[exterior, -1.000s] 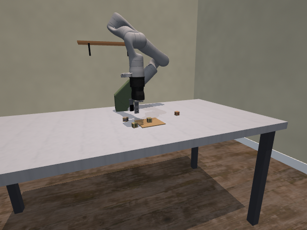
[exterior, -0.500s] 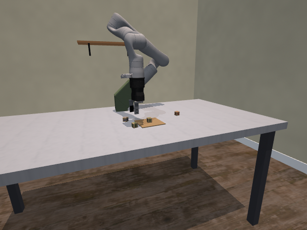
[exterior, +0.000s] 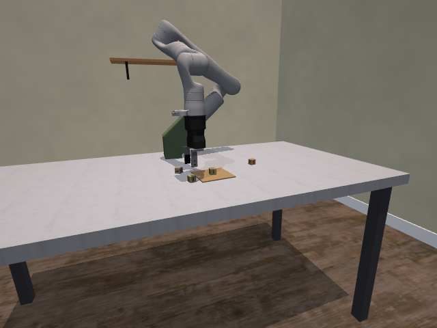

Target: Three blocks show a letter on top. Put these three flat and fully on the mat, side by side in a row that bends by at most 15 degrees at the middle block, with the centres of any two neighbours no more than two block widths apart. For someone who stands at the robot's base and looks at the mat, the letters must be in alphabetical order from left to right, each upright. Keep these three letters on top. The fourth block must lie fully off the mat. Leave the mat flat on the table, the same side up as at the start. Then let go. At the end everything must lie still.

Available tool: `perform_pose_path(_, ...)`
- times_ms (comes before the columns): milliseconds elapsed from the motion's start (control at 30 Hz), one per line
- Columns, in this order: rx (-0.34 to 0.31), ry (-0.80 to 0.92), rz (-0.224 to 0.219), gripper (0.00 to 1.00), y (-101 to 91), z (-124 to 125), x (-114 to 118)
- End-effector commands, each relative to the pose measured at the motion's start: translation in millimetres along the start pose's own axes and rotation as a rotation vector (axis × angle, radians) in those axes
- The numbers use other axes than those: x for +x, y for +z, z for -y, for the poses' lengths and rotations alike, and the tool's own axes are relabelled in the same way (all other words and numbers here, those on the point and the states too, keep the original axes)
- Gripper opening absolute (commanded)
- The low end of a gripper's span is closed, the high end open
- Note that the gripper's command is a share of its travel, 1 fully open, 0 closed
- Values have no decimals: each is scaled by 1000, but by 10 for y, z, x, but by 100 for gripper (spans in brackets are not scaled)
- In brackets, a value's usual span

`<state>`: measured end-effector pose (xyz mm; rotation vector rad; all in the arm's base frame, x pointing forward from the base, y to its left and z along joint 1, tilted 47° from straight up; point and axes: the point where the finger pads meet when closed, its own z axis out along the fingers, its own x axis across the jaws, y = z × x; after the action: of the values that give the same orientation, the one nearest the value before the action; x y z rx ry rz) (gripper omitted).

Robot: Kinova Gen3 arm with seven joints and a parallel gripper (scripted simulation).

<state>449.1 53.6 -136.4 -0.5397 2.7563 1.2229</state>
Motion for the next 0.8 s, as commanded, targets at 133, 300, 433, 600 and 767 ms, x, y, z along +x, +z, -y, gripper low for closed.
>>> perform_pose_path(133,-2,-1,-1,100,110,-6,-1)
perform_pose_path(300,-2,-1,-1,100,184,-3,-2)
perform_pose_path(433,-2,-1,-1,100,209,-3,-2)
perform_pose_path(600,-2,-1,-1,100,261,-1,-3)
perform_pose_path(767,-2,-1,-1,100,293,0,-3)
